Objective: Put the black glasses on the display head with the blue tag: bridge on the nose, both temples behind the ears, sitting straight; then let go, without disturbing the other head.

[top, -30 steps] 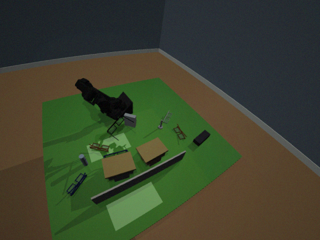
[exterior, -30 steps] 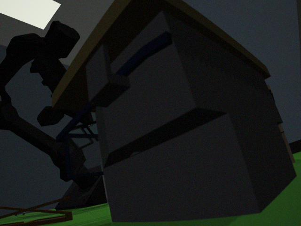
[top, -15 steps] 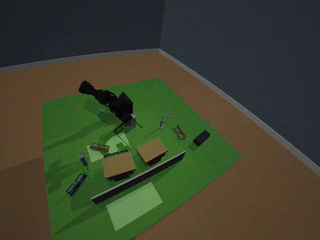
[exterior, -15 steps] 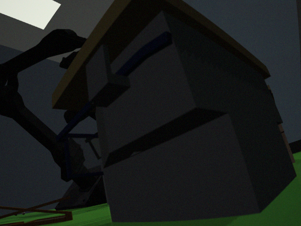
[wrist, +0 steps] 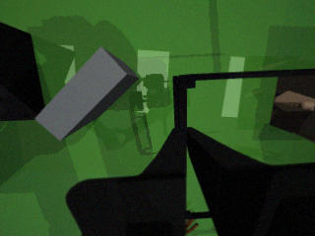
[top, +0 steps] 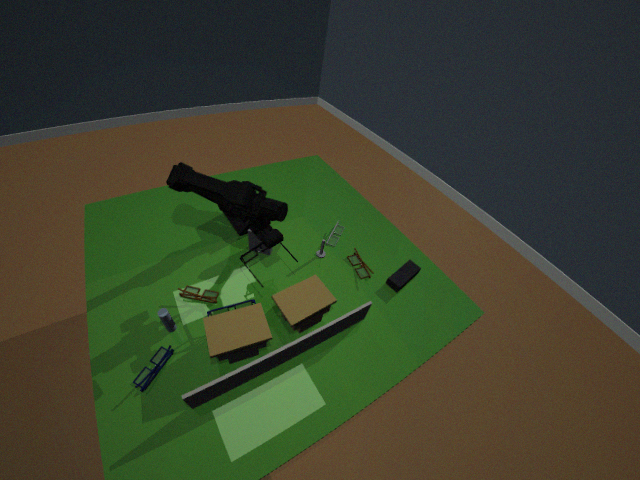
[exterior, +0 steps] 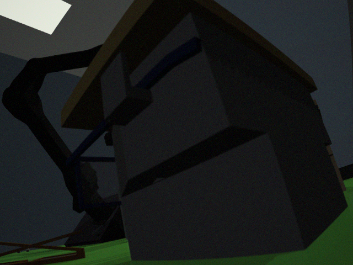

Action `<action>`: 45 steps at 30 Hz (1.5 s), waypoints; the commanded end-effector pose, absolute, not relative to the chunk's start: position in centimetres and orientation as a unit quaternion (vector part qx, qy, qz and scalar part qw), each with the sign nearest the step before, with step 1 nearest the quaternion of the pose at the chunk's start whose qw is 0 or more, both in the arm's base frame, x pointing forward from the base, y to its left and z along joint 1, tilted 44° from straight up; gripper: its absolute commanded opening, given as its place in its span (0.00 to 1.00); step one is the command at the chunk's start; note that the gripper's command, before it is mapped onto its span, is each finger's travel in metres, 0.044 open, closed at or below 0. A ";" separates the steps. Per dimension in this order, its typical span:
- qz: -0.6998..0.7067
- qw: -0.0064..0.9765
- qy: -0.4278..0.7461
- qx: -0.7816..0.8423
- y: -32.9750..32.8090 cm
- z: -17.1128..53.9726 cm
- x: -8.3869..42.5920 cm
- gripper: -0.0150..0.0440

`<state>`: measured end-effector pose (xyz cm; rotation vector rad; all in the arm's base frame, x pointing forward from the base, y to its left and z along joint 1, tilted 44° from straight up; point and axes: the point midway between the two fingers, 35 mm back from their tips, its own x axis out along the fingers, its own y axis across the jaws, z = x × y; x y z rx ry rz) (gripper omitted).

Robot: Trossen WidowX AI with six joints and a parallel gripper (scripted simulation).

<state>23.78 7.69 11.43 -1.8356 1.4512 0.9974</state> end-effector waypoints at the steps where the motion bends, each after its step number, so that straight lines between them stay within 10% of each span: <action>1: 0.352 0.287 0.562 -0.691 8.5 10.1 23.9 0.25; 45: 0.274 0.255 0.602 -0.705 7.9 4.5 23.9 0.25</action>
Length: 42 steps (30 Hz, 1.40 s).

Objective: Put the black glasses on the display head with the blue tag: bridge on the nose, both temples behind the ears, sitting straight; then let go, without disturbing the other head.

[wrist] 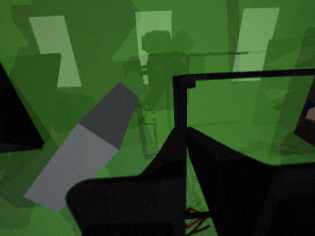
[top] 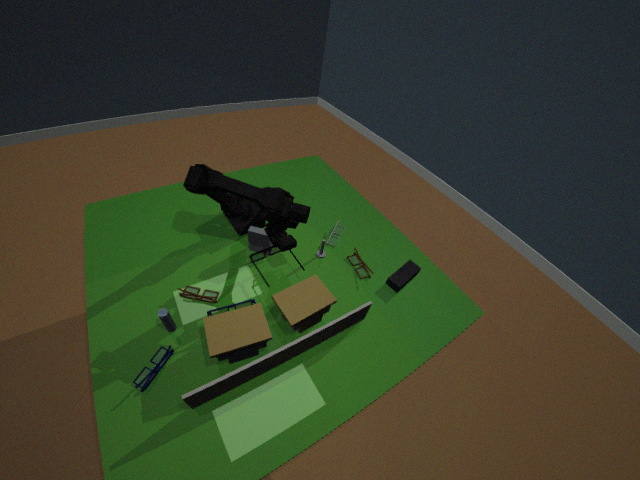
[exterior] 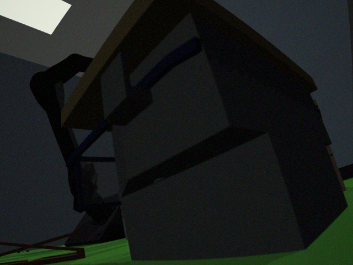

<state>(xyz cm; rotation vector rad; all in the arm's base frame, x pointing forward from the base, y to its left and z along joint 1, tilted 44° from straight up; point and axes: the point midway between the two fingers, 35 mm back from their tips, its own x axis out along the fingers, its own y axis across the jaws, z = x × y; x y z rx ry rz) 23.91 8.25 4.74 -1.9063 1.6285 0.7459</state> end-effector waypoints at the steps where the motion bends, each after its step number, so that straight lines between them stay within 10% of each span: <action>1: 0.273 0.254 0.603 -0.706 7.8 4.4 23.9 0.25; 42: 0.272 0.256 0.600 -0.707 8.3 4.4 28.2 0.25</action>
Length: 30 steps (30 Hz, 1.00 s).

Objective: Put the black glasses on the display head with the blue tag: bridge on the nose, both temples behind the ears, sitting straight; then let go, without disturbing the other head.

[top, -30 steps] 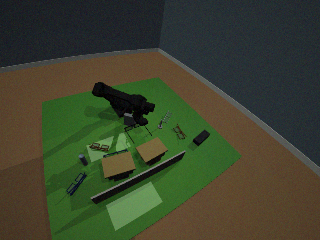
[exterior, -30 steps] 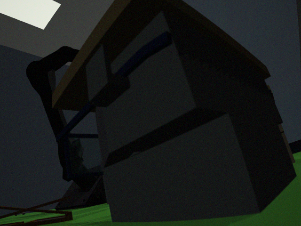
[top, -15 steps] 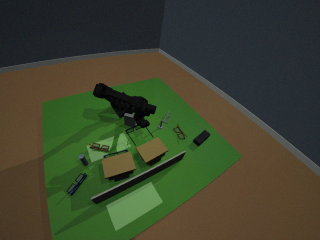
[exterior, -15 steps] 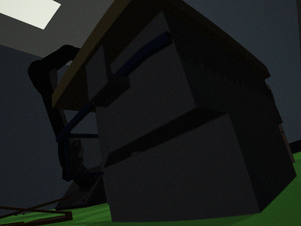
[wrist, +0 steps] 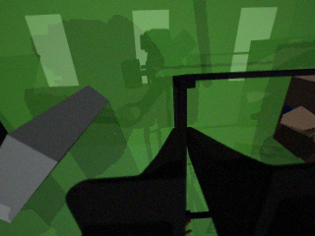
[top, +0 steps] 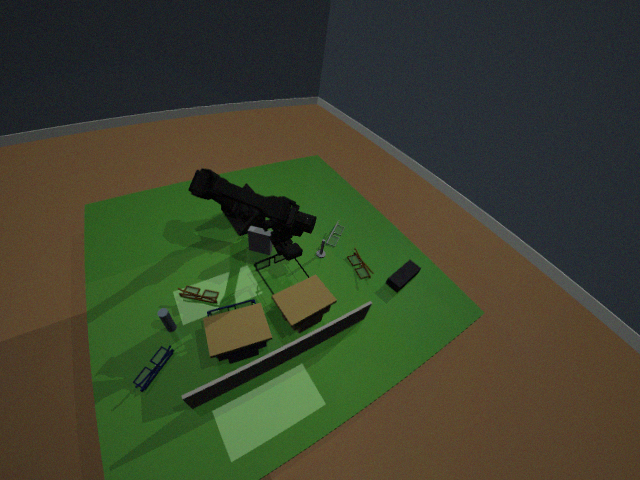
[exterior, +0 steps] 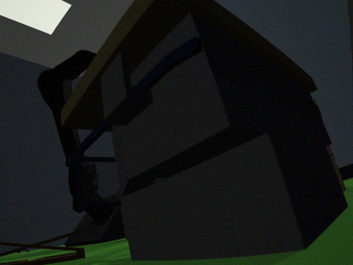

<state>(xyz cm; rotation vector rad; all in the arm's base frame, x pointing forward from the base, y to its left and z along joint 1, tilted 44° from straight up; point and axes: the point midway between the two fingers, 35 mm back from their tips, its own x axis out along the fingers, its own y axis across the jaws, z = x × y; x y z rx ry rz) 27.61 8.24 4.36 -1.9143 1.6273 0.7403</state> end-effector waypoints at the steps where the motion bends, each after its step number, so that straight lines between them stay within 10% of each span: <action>1: 0.272 0.256 0.600 -0.707 8.3 4.4 28.3 0.25; 30: 0.271 0.257 0.600 -0.707 8.8 4.6 32.2 0.25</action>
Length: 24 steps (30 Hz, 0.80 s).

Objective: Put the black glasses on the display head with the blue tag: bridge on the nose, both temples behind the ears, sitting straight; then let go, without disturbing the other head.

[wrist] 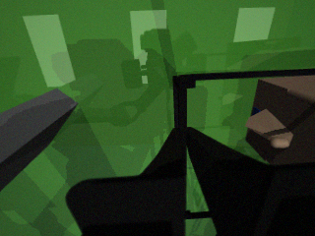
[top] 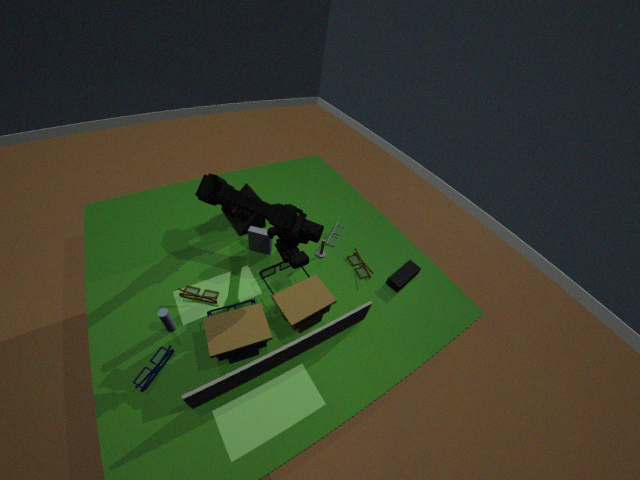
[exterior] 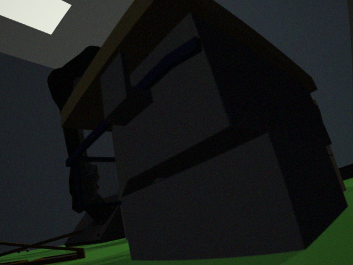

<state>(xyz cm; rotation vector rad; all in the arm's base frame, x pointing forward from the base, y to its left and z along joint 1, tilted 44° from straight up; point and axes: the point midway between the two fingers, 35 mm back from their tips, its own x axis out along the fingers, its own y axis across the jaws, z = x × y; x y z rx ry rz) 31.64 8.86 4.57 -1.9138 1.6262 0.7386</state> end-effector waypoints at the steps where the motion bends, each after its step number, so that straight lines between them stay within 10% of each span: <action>1: 0.271 0.257 0.600 -0.707 8.9 4.6 32.3 0.25; 24: 0.270 0.256 0.600 -0.708 9.3 4.7 35.4 0.25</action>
